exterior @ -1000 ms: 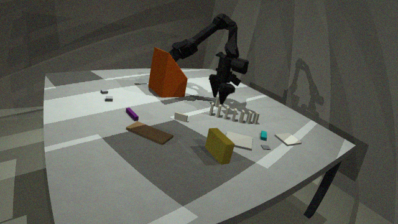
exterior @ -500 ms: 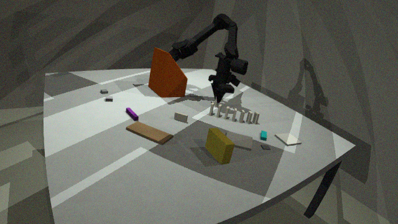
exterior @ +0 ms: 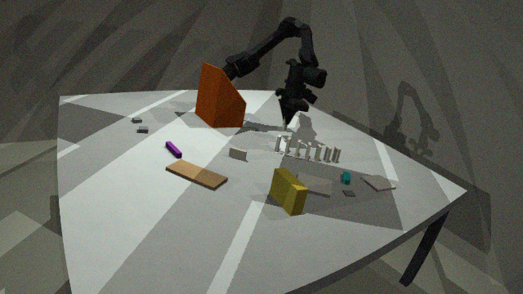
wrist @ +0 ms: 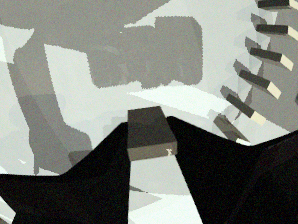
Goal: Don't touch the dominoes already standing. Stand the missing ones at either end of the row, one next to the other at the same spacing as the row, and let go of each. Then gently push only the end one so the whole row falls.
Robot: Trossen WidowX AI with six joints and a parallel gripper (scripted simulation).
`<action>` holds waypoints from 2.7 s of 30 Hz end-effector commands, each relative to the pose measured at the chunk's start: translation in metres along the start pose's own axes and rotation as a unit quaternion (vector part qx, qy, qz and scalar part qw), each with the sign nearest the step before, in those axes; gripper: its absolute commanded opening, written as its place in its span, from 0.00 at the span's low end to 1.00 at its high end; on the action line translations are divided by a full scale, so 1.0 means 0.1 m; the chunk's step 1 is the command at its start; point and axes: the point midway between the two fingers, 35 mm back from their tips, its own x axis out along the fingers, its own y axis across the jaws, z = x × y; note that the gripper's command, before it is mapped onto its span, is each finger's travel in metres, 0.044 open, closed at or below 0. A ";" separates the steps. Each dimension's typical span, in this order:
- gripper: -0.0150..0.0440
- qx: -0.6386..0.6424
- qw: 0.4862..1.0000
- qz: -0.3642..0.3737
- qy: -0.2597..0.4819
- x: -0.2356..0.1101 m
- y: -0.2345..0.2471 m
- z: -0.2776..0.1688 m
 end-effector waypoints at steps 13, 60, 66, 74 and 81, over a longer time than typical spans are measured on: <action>0.44 -0.010 1.000 -0.003 -0.014 -0.98 0.08 0.04; 0.44 0.250 0.968 -0.001 -0.013 0.36 -0.80 -0.79; 0.44 0.250 0.968 -0.001 -0.013 0.36 -0.80 -0.79; 0.79 0.250 0.968 -0.001 -0.013 0.36 -0.80 -0.79; 1.00 0.250 0.968 -0.001 -0.013 0.36 -0.80 -0.79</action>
